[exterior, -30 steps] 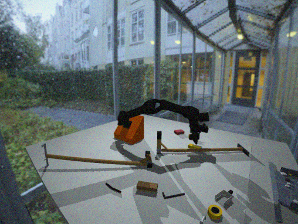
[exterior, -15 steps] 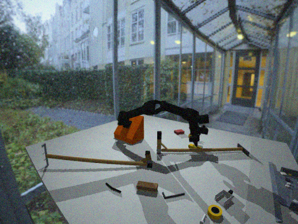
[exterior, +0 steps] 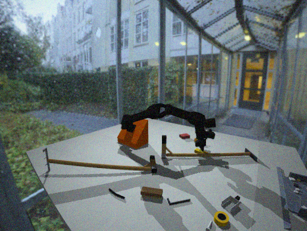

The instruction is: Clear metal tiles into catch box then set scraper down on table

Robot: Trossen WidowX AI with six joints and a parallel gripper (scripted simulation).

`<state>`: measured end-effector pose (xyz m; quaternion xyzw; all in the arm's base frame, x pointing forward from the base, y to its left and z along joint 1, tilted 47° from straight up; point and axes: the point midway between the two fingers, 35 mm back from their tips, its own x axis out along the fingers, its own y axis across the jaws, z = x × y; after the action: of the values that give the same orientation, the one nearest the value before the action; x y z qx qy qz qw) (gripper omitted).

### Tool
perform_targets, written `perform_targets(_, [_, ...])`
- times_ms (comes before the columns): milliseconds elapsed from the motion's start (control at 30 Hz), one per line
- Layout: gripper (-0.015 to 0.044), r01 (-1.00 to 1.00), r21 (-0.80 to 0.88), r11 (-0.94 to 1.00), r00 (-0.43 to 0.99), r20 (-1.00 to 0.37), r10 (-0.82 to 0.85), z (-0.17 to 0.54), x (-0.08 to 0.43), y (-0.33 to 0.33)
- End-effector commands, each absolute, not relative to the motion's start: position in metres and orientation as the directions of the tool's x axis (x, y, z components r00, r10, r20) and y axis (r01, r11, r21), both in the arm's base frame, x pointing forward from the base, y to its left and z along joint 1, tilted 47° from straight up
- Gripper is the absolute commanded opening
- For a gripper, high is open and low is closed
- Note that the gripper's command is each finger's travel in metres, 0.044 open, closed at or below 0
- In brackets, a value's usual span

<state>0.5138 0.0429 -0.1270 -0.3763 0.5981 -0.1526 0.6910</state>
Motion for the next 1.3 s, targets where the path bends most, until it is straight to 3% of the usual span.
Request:
perform_targets(0, [0.0000,-0.221,-0.708,0.670,0.224,-0.706,-0.672,-0.124,0.518,0.027])
perform_targets(1267, [0.0000,-0.201,-0.712,0.672,0.234,-0.701,-0.673,-0.102,0.539,0.006])
